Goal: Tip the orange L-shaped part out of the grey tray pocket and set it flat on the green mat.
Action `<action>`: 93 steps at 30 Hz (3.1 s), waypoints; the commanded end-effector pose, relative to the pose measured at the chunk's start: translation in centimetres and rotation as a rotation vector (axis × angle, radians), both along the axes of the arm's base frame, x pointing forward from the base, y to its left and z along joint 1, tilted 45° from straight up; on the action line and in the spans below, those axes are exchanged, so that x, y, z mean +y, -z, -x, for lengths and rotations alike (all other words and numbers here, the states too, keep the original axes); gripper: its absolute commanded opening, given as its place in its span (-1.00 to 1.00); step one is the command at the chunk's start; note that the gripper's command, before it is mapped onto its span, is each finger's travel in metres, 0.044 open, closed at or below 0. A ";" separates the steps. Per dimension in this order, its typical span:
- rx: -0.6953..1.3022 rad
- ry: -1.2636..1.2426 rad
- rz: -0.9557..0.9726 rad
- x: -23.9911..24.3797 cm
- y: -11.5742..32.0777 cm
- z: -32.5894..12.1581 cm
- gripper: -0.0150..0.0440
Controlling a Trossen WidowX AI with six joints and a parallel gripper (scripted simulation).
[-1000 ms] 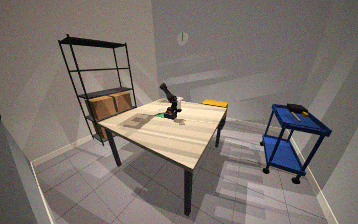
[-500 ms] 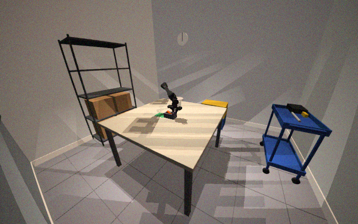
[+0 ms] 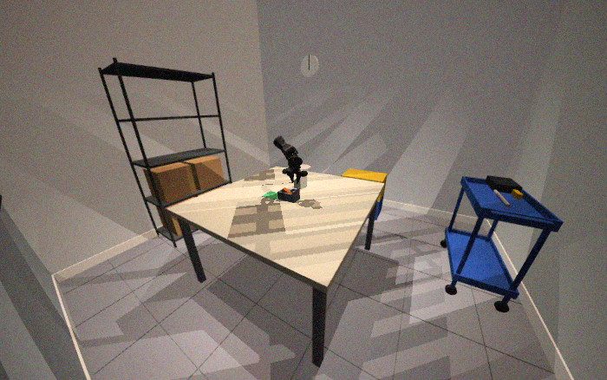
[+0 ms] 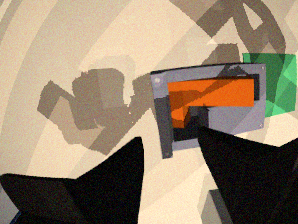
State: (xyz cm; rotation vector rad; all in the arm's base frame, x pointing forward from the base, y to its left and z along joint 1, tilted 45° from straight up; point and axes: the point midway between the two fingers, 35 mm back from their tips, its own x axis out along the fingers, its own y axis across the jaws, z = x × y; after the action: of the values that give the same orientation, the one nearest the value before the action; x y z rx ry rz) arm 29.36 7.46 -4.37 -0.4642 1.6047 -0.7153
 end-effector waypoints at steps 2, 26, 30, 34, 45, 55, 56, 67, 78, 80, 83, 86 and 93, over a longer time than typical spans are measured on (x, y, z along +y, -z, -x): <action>-0.005 -0.004 -0.003 0.1 -0.1 -0.1 0.12; -0.005 -0.004 -0.003 0.1 -0.1 -0.1 0.12; -0.005 -0.004 -0.003 0.1 -0.1 -0.1 0.12; -0.005 -0.004 -0.003 0.1 -0.1 -0.1 0.12; -0.005 -0.004 -0.003 0.1 -0.1 -0.1 0.12; -0.005 -0.004 -0.003 0.1 -0.1 -0.1 0.12; -0.005 -0.004 -0.003 0.1 -0.1 -0.1 0.12; -0.005 -0.004 -0.003 0.1 -0.1 -0.1 0.12; 0.009 0.010 0.008 -4.7 4.9 1.4 0.12; 0.009 0.011 0.008 -4.9 5.0 1.5 0.12; 0.009 0.011 0.008 -4.9 5.0 1.5 0.12; 0.009 0.011 0.008 -5.1 5.2 1.6 0.12; 0.009 0.011 0.009 -5.8 6.1 1.7 0.12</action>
State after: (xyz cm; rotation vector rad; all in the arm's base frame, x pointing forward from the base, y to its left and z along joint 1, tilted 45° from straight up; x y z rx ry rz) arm 27.77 1.96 -10.06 -0.4582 1.6129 -0.7333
